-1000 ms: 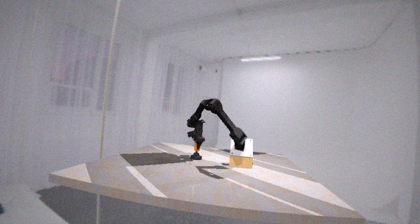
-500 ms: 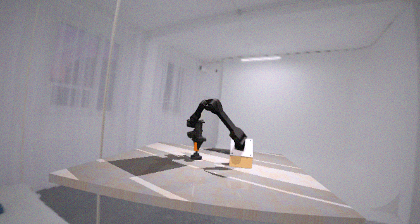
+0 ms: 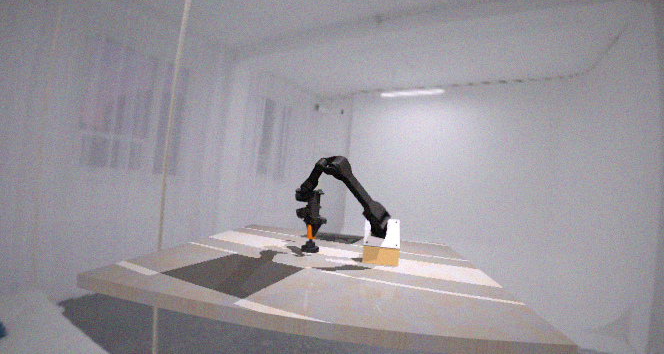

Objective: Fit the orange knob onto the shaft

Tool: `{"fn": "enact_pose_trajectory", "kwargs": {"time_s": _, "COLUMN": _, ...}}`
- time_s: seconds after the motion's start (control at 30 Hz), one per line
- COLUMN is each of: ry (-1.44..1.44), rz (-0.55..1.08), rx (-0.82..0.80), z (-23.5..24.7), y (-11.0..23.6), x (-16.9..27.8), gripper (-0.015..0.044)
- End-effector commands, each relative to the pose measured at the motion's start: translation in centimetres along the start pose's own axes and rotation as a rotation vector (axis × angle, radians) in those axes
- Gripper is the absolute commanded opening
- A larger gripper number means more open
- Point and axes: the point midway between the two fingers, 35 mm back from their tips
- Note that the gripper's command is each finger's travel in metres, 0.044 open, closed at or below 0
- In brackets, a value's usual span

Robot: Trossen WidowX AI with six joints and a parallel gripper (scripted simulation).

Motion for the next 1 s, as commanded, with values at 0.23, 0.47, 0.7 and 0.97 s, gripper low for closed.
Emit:
{"fn": "enact_pose_trajectory", "kwargs": {"time_s": 0.23, "ry": 0.128, "rz": -0.002, "rx": 0.002, "z": -0.19, "y": 0.42, "x": -0.15, "gripper": 0.0}}
{"fn": "enact_pose_trajectory", "kwargs": {"time_s": 0.47, "ry": 0.212, "rz": -0.002, "rx": 0.002, "z": -0.19, "y": 0.13, "x": 0.03, "gripper": 0.0}}
{"fn": "enact_pose_trajectory", "kwargs": {"time_s": 0.7, "ry": 0.212, "rz": -0.002, "rx": 0.002, "z": -0.07, "y": 0.24, "x": -0.04, "gripper": 0.0}}
{"fn": "enact_pose_trajectory", "kwargs": {"time_s": 0.97, "ry": 0.212, "rz": -0.002, "rx": 0.002, "z": -0.05, "y": 0.04, "x": -0.2, "gripper": 0.0}}
Point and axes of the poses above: the point midway between the two fingers, 35 mm back from their tips, its own y axis back along the fingers, its own z axis across the jaws, x = y × z, and after that the axes turned 4 degrees about -y, right-handed
